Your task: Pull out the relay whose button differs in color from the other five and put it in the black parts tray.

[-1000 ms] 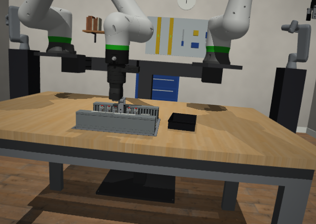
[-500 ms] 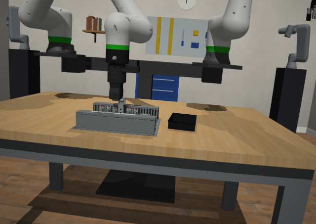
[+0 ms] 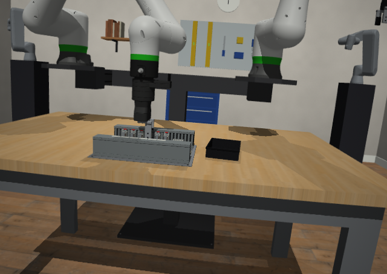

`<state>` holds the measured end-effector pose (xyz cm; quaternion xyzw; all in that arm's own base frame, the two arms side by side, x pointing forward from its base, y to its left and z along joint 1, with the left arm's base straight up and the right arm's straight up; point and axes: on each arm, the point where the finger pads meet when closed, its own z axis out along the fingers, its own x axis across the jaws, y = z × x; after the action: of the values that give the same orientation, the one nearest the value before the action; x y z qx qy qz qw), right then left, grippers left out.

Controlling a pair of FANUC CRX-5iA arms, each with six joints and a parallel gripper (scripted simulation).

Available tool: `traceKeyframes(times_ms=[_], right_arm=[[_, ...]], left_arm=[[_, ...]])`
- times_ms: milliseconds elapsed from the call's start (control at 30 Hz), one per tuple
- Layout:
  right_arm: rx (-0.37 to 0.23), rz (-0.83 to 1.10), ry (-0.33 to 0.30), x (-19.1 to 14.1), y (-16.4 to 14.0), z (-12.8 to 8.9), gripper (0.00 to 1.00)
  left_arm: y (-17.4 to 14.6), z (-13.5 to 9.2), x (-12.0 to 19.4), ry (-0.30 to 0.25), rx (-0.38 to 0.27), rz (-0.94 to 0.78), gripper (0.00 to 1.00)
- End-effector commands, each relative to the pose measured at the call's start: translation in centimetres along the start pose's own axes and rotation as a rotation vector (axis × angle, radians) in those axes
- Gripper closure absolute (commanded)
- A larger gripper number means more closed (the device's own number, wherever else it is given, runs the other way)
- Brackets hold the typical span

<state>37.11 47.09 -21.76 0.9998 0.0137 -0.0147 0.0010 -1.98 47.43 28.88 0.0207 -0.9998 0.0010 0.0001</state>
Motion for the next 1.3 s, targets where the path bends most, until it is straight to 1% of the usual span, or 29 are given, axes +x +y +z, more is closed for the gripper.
traceKeyframes(times_ms=[0, 1267], right_arm=[[0.002, 0.000, 0.004, 0.05, -0.08, -0.10, 1.00], [0.001, 0.000, 0.058, -0.10, -0.08, -0.13, 1.00]], left_arm=[[0.02, -0.09, -0.01, 0.000, -0.002, 0.000, 0.00], [0.02, -0.09, -0.01, 0.000, -0.002, 0.000, 0.00]])
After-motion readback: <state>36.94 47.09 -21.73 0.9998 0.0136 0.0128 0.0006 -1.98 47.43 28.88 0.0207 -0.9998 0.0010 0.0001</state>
